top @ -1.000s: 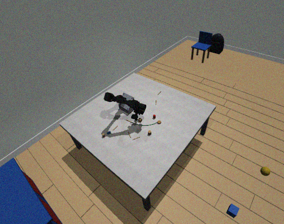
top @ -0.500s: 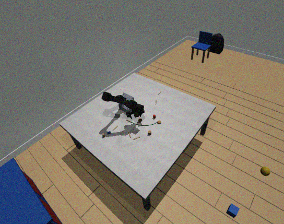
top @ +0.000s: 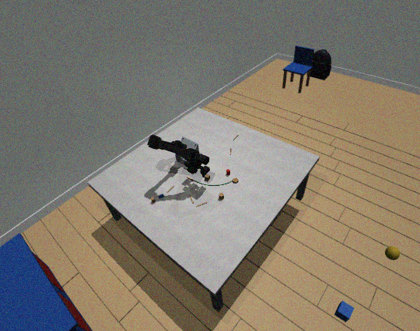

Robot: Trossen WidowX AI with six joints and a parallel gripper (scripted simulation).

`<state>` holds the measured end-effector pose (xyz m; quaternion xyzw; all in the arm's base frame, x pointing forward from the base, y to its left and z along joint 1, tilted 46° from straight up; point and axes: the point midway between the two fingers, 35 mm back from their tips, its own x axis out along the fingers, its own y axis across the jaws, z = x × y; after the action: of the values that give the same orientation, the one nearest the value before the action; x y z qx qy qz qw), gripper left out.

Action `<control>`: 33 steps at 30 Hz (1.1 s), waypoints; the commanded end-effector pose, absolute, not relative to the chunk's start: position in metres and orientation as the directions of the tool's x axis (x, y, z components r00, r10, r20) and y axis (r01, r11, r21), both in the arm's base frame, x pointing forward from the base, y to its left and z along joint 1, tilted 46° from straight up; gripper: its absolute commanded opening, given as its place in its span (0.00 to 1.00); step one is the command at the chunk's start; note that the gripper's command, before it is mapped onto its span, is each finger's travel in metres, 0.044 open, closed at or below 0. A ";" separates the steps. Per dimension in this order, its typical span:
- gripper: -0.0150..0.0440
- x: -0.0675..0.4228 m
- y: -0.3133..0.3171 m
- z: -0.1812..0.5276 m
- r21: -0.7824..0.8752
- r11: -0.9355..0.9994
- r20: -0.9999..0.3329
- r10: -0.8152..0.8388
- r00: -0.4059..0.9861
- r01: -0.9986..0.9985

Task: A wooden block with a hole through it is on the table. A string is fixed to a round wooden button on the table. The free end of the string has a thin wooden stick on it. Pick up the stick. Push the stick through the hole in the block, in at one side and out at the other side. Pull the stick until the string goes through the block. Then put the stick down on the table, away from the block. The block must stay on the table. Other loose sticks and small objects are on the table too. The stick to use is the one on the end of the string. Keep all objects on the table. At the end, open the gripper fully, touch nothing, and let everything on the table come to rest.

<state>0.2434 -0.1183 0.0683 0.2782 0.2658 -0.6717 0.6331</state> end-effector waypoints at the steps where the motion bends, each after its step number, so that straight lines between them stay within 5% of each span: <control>1: 1.00 0.217 -0.128 0.072 0.532 -0.585 -0.698 -0.712 -0.075 0.612; 12: 1.00 0.207 -0.133 0.077 0.715 -0.699 -0.696 -0.714 -0.076 0.028; 29: 1.00 0.206 -0.133 0.077 0.715 -0.699 -0.696 -0.714 -0.076 0.018; 33: 0.82 0.206 -0.133 0.077 0.715 -0.699 -0.696 -0.714 -0.076 0.018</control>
<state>0.2084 -0.1322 0.0774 0.6255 -0.2747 -0.6779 0.2714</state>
